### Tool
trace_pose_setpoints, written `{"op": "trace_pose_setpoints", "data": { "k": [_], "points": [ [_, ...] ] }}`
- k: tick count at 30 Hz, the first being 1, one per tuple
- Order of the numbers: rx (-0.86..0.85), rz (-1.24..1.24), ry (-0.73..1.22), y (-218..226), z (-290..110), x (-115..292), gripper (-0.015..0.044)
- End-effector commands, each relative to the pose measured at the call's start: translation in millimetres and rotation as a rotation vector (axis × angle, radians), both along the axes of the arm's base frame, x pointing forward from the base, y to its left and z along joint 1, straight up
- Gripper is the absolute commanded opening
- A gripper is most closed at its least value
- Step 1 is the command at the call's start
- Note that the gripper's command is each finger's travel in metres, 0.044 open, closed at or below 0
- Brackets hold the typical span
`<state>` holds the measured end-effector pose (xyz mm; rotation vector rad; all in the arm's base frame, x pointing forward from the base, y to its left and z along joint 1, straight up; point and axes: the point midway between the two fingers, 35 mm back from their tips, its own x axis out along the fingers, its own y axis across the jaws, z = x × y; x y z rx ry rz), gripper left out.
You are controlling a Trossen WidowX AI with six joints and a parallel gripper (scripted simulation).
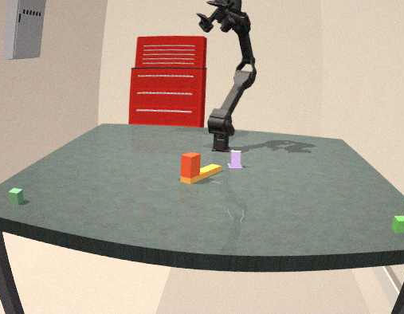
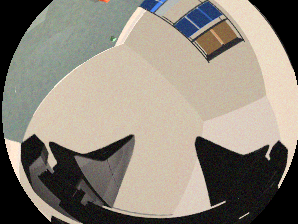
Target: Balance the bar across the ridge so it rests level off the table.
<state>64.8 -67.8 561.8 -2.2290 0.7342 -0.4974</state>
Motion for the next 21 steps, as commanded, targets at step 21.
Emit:
{"op": "trace_pose_setpoints", "data": {
  "k": [21],
  "points": [
    [0.165,0.185,0.508,-39.4,-91.2,150.8,0.0315]
  ]
}}
